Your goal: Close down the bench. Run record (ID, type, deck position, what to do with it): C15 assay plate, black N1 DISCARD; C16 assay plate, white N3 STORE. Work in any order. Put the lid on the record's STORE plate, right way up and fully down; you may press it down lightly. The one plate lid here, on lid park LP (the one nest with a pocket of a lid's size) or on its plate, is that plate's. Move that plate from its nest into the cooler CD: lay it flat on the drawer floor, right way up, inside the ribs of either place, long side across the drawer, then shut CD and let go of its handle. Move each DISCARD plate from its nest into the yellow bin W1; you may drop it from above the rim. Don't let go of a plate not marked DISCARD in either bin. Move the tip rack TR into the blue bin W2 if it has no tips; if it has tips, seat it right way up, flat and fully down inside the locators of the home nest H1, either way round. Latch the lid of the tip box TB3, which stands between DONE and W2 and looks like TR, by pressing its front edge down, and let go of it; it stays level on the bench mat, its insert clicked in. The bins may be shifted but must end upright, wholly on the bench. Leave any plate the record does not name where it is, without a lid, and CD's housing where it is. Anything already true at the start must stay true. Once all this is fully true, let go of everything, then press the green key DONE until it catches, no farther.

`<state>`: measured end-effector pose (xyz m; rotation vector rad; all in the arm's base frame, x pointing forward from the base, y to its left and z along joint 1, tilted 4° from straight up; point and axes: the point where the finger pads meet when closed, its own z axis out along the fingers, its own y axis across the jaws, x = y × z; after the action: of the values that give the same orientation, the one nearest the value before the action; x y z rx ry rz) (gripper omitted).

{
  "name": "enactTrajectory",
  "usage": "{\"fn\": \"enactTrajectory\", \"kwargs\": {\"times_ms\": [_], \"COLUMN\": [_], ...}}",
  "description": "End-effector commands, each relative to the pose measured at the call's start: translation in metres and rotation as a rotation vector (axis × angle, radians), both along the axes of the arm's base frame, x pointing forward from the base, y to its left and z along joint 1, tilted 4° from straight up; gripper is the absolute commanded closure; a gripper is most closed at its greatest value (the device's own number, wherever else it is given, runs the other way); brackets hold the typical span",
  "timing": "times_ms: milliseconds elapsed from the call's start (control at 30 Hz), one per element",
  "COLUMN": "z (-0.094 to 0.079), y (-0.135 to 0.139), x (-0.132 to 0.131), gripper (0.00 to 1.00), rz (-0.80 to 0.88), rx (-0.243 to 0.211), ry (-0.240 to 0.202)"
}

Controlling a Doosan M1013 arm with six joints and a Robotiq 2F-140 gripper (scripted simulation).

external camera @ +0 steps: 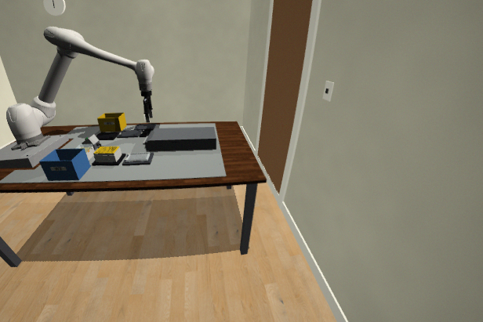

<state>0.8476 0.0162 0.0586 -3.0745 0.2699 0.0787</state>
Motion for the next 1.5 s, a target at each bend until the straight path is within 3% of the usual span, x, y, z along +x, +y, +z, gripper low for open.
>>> {"fn": "enactTrajectory", "kwargs": {"times_ms": [0, 1467], "z": [-0.002, -0.054], "y": [0.000, 0.003], "x": [0.000, -0.002], "gripper": [0.34, 0.34], "rz": [0.000, 0.000], "rx": [0.000, 0.000], "ry": [0.000, 0.000]}}
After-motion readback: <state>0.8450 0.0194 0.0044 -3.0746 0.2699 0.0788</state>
